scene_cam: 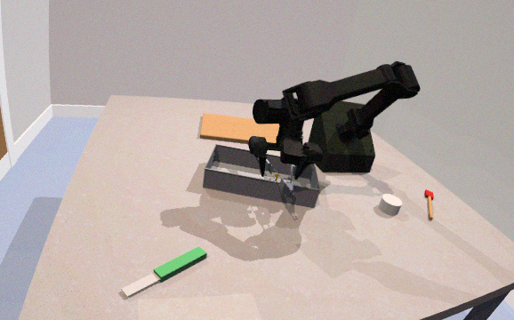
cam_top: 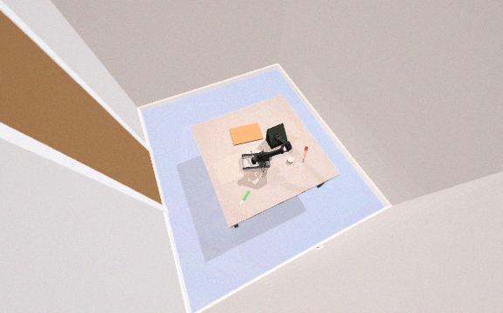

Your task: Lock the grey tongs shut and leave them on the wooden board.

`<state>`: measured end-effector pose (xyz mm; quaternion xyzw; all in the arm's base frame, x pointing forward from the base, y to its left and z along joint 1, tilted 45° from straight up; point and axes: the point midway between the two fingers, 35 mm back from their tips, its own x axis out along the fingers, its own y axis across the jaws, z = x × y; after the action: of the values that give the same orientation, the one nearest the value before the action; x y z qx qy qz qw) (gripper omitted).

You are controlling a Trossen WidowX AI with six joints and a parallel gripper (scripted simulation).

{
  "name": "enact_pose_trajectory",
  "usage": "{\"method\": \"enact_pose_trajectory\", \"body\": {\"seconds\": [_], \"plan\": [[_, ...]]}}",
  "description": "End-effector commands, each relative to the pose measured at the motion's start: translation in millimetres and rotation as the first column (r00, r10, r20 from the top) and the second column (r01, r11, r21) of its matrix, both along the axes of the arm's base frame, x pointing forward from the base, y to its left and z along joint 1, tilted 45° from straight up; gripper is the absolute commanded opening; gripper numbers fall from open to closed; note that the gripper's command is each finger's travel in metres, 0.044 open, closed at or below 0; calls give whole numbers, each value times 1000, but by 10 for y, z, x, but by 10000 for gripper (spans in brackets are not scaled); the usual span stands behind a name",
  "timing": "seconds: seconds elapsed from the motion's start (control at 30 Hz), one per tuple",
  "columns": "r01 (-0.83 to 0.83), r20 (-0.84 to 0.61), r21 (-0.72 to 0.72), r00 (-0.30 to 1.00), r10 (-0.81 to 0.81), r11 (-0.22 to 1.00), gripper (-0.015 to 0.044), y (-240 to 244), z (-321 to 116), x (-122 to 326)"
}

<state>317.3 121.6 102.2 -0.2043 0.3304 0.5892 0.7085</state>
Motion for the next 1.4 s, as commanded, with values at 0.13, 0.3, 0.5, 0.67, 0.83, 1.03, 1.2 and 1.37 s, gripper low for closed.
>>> {"method": "enact_pose_trajectory", "body": {"seconds": [0.13,0.3,0.5,0.67,0.83,1.03,1.2,1.37], "plan": [[4,-5,-1,1000,-4,1000,440,95,-105,-6],[4,-5,2,1000,-4,1000,440,155,-157,-12],[-1,-1,5,1000,1,1000,361,154,-134,-10],[-1,-1,5,1000,1,1000,308,154,-134,-10],[-1,-1,5,1000,1,1000,275,154,-134,-10],[-1,-1,5,1000,1,1000,235,154,-134,-10],[-1,-1,5,1000,1,1000,202,154,-134,-10],[-1,-1,5,1000,1,1000,168,154,-134,-10]]}}
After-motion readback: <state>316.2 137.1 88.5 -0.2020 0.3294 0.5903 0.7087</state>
